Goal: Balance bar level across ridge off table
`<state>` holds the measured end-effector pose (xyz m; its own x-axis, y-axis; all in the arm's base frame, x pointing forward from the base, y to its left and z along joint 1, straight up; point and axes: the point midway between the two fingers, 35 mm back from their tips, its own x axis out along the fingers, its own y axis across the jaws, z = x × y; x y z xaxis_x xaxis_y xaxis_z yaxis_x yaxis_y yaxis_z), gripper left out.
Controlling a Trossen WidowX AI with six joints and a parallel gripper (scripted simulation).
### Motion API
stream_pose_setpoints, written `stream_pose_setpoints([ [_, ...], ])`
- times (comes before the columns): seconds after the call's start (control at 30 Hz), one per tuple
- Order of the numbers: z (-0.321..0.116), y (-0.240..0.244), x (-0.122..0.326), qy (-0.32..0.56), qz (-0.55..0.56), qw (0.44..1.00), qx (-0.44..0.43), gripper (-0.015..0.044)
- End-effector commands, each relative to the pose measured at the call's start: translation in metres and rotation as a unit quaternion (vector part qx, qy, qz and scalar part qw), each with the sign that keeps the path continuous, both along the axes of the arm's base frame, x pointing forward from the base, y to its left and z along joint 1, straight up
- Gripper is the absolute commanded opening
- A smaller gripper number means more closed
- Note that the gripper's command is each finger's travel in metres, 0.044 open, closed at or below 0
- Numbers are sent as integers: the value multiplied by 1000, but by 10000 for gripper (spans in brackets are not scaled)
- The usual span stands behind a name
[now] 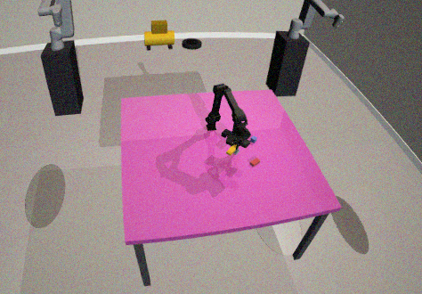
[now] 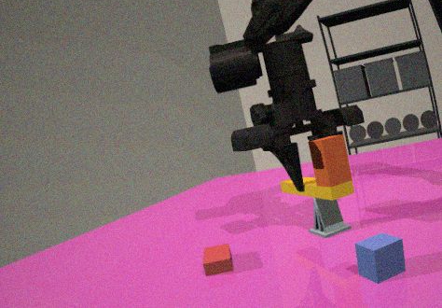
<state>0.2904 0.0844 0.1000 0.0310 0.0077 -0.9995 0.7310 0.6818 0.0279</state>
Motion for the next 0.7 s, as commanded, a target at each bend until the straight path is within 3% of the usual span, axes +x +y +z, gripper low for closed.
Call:
stream_pose_setpoints([
  [0.0, 0, 0, 0, 0, 0, 1000, 0, 53],
  [0.17, 0, 0, 0, 0, 0, 1000, 0, 167],
  [0.67, 0, 0, 0, 0, 0, 1000, 0, 168],
])
